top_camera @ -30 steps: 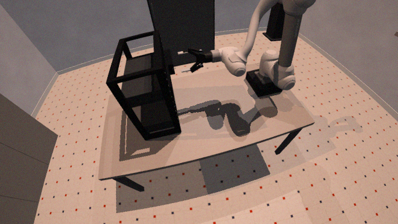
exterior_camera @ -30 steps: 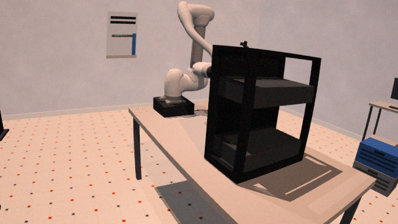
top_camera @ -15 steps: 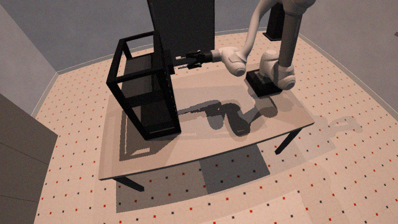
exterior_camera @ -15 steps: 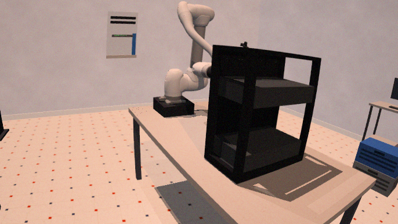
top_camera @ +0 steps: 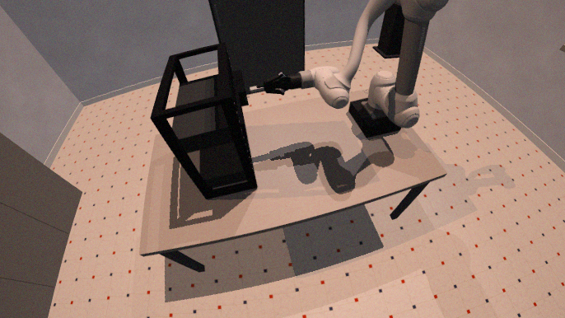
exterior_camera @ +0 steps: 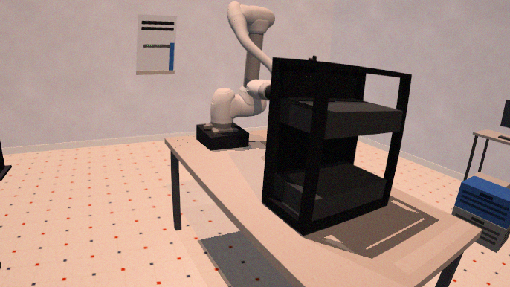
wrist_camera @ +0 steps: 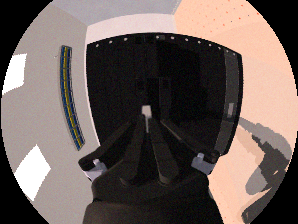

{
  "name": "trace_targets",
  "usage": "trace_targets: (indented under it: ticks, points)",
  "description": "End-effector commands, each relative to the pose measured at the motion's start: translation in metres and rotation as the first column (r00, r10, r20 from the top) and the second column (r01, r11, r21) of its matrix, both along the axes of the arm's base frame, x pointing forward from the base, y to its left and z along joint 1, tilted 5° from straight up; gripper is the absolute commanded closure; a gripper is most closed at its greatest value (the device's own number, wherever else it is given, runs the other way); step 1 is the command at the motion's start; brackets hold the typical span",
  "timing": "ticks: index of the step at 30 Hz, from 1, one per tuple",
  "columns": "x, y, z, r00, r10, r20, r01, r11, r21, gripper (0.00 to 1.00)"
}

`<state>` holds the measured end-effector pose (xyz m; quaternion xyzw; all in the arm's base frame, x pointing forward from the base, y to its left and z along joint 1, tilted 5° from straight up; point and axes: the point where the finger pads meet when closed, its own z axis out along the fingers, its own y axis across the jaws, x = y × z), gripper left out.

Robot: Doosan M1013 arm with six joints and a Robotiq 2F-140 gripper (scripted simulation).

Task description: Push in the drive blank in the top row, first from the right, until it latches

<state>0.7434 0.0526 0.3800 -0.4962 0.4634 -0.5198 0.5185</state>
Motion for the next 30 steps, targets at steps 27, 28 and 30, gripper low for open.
trace_targets:
  ticks: [27, 28, 30]
  points:
    - [-0.007, -0.041, 0.004, 1.000, 0.000, 0.000, 0.000, 1.000, 0.000, 1.00]
    - [-0.008, -0.047, 0.005, 1.000, 0.000, 0.000, 0.000, 1.000, 0.000, 1.00]
    - [-0.010, -0.059, 0.006, 1.000, 0.000, 0.000, 0.000, 1.000, 0.000, 1.00]
